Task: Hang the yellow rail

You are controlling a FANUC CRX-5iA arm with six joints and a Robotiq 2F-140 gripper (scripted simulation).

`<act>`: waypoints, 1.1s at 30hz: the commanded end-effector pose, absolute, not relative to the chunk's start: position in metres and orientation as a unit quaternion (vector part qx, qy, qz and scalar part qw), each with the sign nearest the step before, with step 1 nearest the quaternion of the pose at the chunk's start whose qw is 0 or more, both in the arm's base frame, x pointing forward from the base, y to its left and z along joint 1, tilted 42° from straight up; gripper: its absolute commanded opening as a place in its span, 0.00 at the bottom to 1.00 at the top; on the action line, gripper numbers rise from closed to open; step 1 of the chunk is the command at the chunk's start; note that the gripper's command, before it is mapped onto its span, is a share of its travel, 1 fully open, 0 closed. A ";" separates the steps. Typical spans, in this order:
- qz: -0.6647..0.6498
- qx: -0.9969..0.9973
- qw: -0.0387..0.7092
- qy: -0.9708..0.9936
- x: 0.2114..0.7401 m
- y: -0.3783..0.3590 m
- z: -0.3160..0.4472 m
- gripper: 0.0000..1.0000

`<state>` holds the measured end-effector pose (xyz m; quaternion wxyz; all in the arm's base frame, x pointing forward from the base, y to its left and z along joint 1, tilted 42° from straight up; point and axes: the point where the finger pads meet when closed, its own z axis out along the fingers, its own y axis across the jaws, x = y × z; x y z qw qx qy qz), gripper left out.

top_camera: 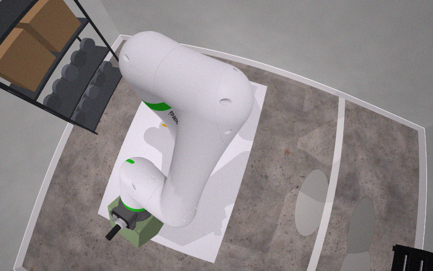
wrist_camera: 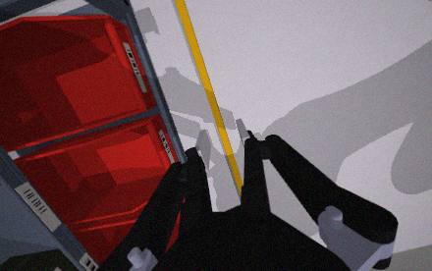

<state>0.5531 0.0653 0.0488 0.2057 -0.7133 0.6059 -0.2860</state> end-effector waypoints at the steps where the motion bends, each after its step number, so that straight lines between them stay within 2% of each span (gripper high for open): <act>1: -0.286 -0.714 0.214 0.603 0.553 0.065 0.049 0.30; 33: -0.286 -0.713 0.208 0.605 0.553 0.065 0.049 0.30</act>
